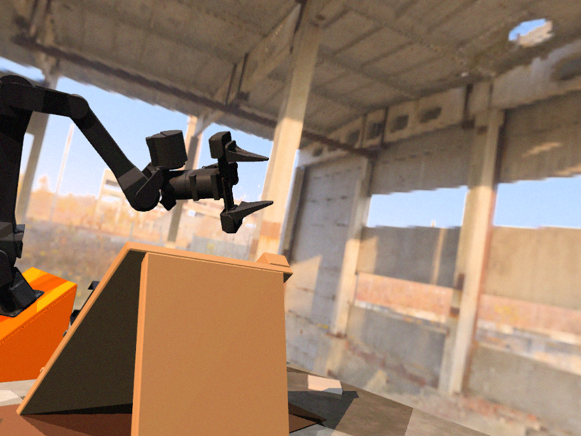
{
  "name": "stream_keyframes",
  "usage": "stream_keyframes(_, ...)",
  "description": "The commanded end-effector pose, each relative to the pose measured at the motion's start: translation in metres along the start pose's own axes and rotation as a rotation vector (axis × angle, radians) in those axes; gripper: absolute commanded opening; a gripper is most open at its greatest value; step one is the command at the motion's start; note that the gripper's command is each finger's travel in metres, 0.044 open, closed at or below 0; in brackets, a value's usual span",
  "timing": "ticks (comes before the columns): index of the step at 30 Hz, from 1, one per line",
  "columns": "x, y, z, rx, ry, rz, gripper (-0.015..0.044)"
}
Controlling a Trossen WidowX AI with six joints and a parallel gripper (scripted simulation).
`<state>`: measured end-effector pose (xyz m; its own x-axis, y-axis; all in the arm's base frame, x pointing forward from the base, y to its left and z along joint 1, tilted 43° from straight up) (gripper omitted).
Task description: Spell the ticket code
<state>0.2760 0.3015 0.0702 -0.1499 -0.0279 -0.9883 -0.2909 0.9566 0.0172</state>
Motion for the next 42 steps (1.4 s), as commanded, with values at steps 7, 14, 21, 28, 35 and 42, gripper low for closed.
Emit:
stream_keyframes(7, 0.018, -0.034, -0.019, 0.233, 0.176, 0.323, 0.0440)
stream_keyframes(14, 0.029, -0.076, -0.052, 0.538, 0.202, 0.609, 0.0440)
stream_keyframes(21, 0.032, -0.101, -0.075, 0.707, 0.142, 0.742, 0.0440)
stream_keyframes(28, 0.030, -0.127, -0.103, 0.863, 0.023, 0.861, 0.0440)
stream_keyframes(35, 0.024, -0.153, -0.133, 0.978, -0.147, 0.962, 0.0440)
stream_keyframes(42, 0.013, -0.178, -0.164, 1.029, -0.346, 1.047, 0.0440)
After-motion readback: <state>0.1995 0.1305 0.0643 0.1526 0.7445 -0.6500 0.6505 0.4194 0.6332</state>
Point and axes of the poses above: the point midway between the two fingers, 35 mm back from their tips, its own z axis out along the fingers, its own x axis across the jaws, y = z × x, the point moved 7 cm from there along -z, back along the fingers, and after that the axes turned 9 degrees about z, right-handed, at the moved point
